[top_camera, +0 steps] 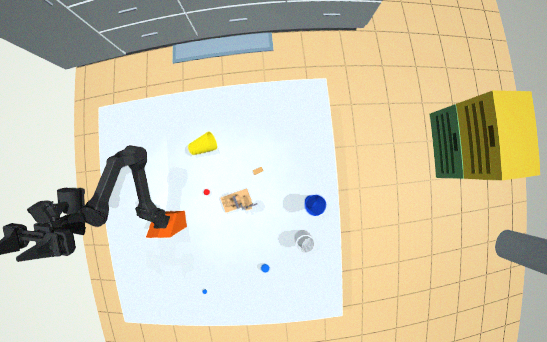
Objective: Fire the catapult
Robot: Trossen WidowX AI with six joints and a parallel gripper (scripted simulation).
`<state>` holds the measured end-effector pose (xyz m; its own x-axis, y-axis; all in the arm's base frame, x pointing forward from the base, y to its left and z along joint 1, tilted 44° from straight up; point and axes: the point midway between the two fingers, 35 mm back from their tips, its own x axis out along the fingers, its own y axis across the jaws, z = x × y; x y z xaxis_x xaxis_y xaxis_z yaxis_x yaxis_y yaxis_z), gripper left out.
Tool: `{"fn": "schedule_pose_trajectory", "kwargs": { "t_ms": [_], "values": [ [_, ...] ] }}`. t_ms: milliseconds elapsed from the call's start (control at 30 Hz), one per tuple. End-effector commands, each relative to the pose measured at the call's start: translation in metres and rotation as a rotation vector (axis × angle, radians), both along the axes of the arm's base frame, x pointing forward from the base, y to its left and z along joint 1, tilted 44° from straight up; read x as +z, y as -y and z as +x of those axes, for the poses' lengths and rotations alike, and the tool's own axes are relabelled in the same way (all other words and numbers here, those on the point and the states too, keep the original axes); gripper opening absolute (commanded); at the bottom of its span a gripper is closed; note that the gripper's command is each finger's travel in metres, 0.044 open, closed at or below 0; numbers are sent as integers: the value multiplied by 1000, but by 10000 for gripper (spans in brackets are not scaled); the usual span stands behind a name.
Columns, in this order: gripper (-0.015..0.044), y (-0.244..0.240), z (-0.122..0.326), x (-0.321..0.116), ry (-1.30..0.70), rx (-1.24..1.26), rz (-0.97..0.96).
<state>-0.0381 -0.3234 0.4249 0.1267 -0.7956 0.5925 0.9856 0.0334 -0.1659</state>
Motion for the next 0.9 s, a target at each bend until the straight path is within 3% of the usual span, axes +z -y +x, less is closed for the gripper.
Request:
{"fn": "schedule_pose_trajectory", "kwargs": {
  "t_ms": [0, 300, 867],
  "values": [
    [426, 0, 0, 0, 0, 1, 2],
    [440, 32, 38, -23, -26, 108, 143],
    [440, 73, 159, -96, -163, 417, 504]
  ]
}}
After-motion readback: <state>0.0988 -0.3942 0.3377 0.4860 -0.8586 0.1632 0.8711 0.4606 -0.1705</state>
